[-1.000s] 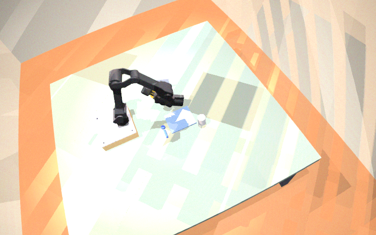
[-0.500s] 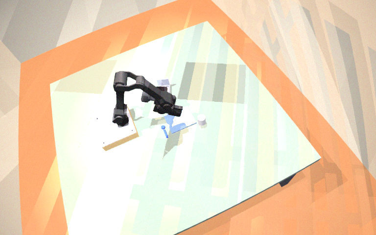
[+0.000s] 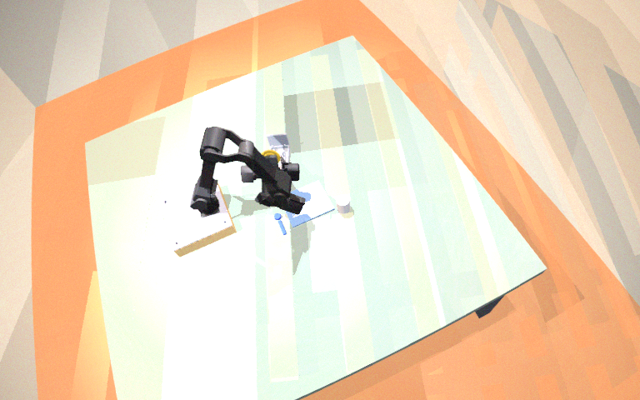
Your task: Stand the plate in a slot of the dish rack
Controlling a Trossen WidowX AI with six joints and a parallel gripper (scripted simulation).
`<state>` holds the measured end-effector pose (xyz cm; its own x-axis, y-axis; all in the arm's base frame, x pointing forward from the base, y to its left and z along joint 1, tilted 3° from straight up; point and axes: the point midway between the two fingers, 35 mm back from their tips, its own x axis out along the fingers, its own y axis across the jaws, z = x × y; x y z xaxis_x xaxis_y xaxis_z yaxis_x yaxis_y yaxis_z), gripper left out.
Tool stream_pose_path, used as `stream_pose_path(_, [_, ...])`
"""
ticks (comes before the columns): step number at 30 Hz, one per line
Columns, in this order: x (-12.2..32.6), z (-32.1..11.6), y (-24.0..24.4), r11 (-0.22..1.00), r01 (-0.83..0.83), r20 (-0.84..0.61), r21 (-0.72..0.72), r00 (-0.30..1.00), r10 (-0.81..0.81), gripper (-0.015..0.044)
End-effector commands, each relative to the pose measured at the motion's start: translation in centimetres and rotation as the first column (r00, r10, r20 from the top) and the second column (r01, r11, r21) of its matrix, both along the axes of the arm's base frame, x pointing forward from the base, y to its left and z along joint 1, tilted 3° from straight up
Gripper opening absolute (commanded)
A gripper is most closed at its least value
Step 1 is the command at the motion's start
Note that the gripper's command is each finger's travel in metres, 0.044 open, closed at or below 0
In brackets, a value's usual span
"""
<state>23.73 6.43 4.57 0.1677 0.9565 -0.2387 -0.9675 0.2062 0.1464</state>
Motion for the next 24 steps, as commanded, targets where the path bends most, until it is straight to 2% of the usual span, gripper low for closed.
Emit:
stream_pose_path(1, [0.1,0.0,-0.4,0.998,0.043,0.111,0.038,0.993,-0.047,0.0])
stream_pose_path(6, [0.2,0.0,-0.8,0.995,0.079,0.199,0.063,0.976,-0.09,0.0])
stream_pose_path(17, [0.2,0.0,-0.8,0.995,0.079,0.199,0.062,0.976,-0.09,0.0])
stream_pose_path(24, [0.4,-1.5,-0.3,0.995,0.078,0.194,0.059,0.977,-0.088,0.0])
